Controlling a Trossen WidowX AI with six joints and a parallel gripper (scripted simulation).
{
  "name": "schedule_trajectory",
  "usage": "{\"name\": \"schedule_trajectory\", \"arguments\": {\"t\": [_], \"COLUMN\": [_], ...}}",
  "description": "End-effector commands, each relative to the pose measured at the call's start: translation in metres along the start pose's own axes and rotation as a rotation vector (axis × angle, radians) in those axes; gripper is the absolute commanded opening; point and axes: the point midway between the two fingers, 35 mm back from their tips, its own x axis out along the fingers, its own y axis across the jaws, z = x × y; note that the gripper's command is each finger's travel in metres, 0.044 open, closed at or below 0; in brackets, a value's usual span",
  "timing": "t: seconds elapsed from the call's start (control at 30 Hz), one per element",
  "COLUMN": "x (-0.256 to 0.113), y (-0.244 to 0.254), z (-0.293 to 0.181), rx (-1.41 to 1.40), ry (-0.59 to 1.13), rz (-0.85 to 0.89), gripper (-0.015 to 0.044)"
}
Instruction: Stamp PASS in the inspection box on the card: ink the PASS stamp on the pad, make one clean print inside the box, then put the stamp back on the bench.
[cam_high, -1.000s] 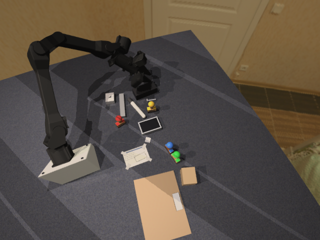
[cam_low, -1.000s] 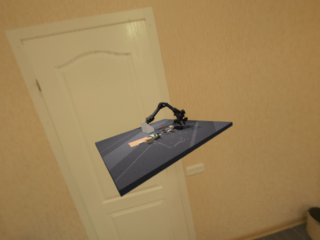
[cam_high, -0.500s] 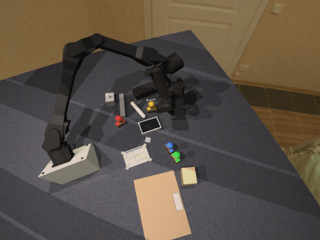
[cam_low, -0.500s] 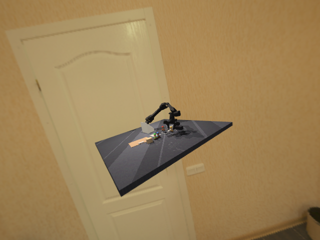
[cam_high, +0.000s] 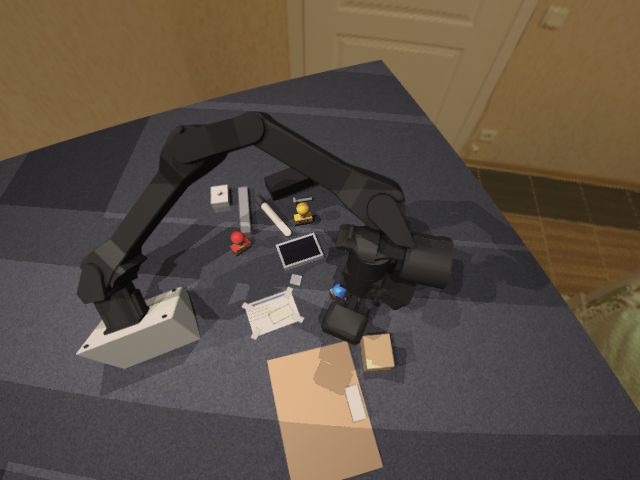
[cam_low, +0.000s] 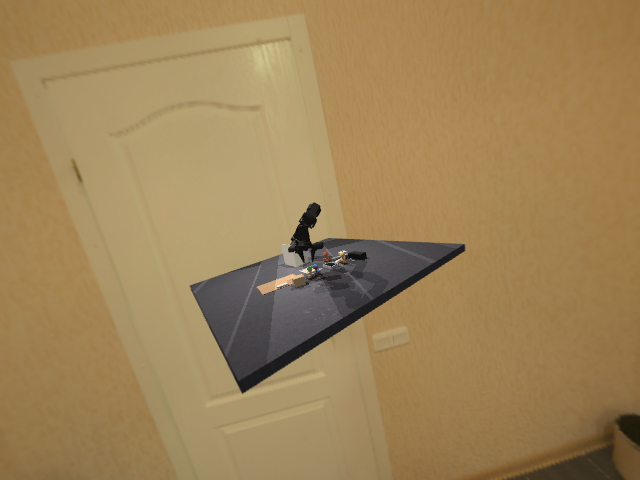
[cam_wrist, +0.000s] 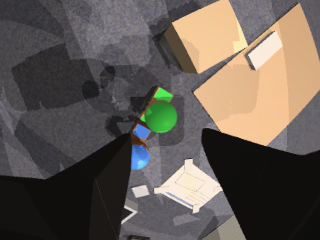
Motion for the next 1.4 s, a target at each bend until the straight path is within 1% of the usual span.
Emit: {"name": "schedule_trajectory", "arguments": {"t": [0.0, 0.3, 1.37], "x": [-0.003, 0.002, 0.054], "y": [-0.003, -0.004, -0.001], "z": [0.002, 0.003, 0.002], "rx": [-0.01, -0.01, -0.01], "ry": [0.026, 0.026, 0.026], "rz": [0.05, 0.049, 0.051], "gripper": [0.0223, 0.0223, 0.0223]}}
